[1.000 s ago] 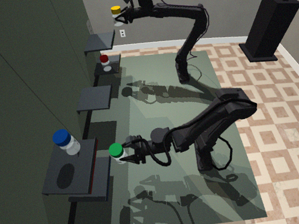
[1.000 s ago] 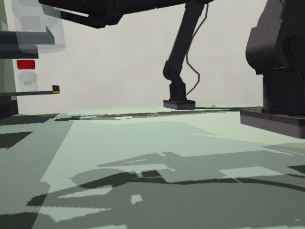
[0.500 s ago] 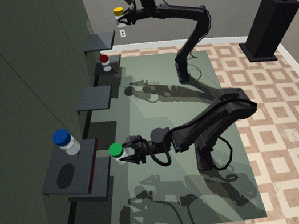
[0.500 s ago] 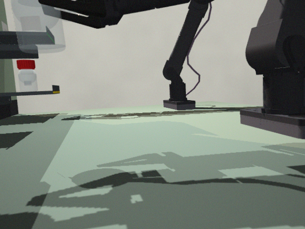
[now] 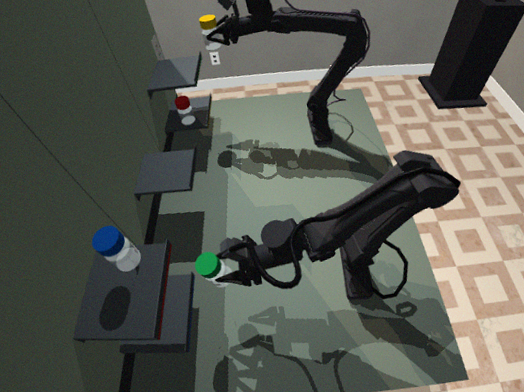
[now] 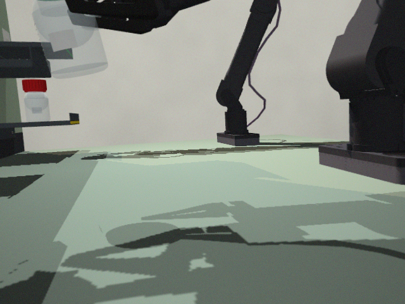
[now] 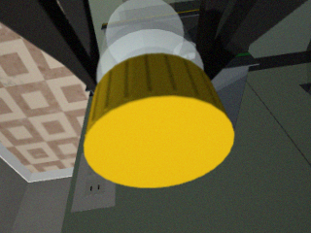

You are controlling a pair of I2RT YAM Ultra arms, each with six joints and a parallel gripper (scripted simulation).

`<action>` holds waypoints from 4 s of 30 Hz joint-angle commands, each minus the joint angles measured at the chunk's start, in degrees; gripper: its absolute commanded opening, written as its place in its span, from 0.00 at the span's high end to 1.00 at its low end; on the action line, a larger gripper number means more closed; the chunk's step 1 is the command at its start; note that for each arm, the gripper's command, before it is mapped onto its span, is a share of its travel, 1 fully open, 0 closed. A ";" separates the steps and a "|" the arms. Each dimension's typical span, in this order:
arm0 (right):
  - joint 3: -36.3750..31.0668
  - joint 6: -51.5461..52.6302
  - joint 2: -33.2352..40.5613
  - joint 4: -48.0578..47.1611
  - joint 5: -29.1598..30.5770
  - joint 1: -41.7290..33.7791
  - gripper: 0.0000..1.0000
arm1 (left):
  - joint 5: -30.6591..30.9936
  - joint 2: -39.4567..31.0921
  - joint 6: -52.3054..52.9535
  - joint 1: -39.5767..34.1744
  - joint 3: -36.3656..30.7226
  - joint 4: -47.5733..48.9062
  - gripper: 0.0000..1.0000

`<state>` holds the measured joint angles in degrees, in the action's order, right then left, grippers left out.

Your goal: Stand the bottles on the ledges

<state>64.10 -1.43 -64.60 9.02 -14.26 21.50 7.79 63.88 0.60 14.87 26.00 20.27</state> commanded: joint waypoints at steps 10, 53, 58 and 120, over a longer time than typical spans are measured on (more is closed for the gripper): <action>-16.91 -0.71 2.58 -23.95 -0.89 0.97 0.48 | -33.44 0.49 -5.30 -27.79 15.30 -3.93 0.51; -37.59 0.02 -22.30 -62.88 2.13 -1.32 0.48 | -35.76 23.37 -4.21 -54.21 33.15 0.97 0.51; -36.33 -0.09 -23.77 -63.02 1.71 -1.72 0.48 | -35.45 22.72 -4.73 -53.21 32.53 1.79 0.51; -17.98 0.32 -37.35 -61.54 5.35 -5.02 0.48 | -30.21 37.94 -4.33 -48.30 51.01 2.75 0.51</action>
<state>43.48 -1.52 -102.56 -49.71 -9.34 17.17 -22.35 103.20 -3.88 -33.63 73.97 19.33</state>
